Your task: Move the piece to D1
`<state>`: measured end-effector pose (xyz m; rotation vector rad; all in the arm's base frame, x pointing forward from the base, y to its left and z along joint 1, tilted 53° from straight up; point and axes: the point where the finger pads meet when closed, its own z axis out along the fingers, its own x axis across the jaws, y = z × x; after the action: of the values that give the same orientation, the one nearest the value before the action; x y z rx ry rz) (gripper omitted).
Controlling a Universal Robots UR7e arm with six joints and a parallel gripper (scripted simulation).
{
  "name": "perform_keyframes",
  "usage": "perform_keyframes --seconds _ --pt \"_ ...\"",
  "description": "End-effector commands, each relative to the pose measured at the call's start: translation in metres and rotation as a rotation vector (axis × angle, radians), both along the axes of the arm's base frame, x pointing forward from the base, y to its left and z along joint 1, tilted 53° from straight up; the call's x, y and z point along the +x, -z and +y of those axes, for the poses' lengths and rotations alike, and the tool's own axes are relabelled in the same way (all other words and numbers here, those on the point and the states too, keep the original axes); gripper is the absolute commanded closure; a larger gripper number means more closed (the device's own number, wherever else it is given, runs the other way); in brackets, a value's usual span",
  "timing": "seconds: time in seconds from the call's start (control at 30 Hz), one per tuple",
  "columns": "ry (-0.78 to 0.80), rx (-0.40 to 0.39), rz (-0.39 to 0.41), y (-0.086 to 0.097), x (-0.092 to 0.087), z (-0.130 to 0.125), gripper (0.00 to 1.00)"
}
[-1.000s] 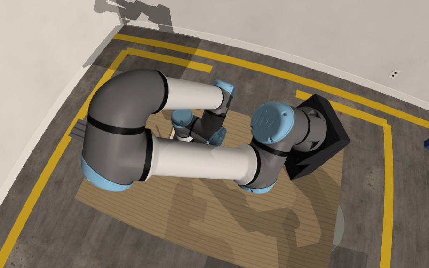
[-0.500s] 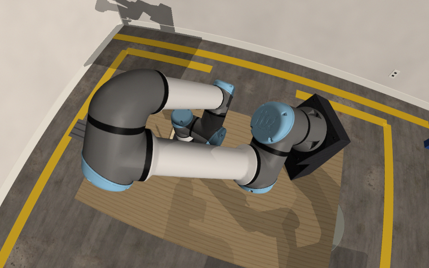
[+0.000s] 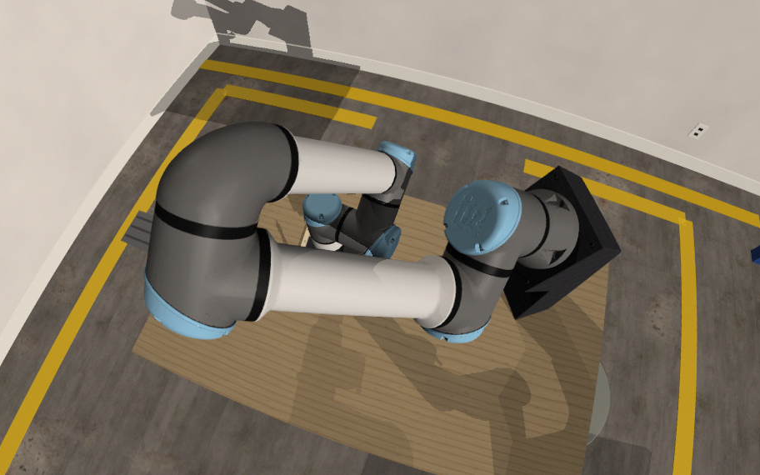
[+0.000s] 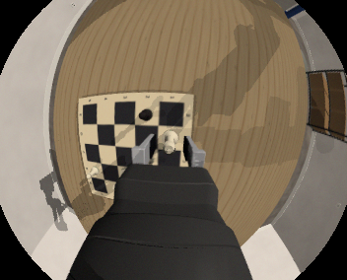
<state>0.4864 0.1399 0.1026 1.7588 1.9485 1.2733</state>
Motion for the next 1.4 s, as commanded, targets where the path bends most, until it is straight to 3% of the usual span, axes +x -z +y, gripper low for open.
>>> perform_keyframes --seconds 0.0,0.63,1.37 --pt "0.000 0.000 -0.001 0.000 0.000 0.000 0.21" --pt "0.000 0.000 -0.001 -0.004 -0.004 -0.003 0.21" --pt "0.000 0.000 -0.001 -0.031 -0.035 -0.023 0.21"
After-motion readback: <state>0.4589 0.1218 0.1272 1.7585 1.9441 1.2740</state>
